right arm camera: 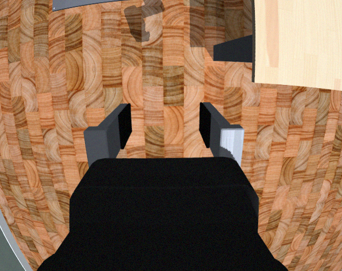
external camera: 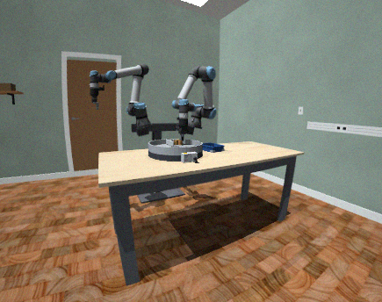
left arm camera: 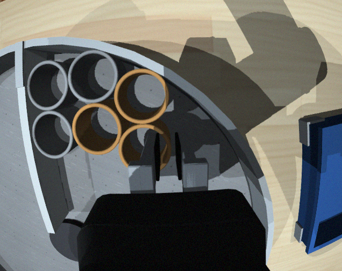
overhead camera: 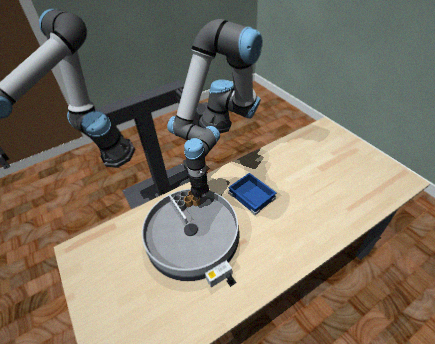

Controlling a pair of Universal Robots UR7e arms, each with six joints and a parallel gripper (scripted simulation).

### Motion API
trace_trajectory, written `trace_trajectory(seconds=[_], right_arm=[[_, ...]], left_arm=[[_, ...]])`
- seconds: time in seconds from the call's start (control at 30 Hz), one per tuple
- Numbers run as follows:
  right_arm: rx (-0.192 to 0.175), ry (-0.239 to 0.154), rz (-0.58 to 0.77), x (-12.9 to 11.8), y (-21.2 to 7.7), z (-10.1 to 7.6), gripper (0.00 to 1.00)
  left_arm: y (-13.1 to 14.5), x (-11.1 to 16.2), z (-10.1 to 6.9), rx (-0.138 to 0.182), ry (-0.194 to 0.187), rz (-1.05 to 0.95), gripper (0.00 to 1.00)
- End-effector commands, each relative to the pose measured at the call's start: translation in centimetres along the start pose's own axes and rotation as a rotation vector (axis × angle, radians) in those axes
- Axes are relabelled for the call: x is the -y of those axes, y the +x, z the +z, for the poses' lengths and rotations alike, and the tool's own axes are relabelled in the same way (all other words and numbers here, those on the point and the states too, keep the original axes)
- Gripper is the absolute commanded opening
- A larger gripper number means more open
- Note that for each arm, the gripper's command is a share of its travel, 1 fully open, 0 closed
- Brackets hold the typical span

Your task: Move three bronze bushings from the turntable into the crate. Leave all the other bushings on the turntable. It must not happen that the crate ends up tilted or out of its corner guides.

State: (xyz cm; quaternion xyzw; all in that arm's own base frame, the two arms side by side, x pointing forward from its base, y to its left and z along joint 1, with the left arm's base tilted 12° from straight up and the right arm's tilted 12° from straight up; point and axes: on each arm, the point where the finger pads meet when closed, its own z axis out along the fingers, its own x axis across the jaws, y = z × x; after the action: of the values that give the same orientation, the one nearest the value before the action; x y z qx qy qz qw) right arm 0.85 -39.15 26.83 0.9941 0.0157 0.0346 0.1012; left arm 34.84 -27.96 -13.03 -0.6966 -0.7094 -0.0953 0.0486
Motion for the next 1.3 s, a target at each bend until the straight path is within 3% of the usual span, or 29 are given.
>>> trace_trajectory(seconds=[0.0, 1.27], right_arm=[[0.000, 0.000, 0.001, 0.09, -0.09, 0.00, 1.00], [0.000, 0.000, 0.001, 0.09, -0.09, 0.00, 1.00]], left_arm=[[0.13, -0.03, 1.11, -0.001, 0.000, -0.001, 0.36], [0.05, -0.02, 1.52, 0.000, -0.001, 0.000, 0.36]])
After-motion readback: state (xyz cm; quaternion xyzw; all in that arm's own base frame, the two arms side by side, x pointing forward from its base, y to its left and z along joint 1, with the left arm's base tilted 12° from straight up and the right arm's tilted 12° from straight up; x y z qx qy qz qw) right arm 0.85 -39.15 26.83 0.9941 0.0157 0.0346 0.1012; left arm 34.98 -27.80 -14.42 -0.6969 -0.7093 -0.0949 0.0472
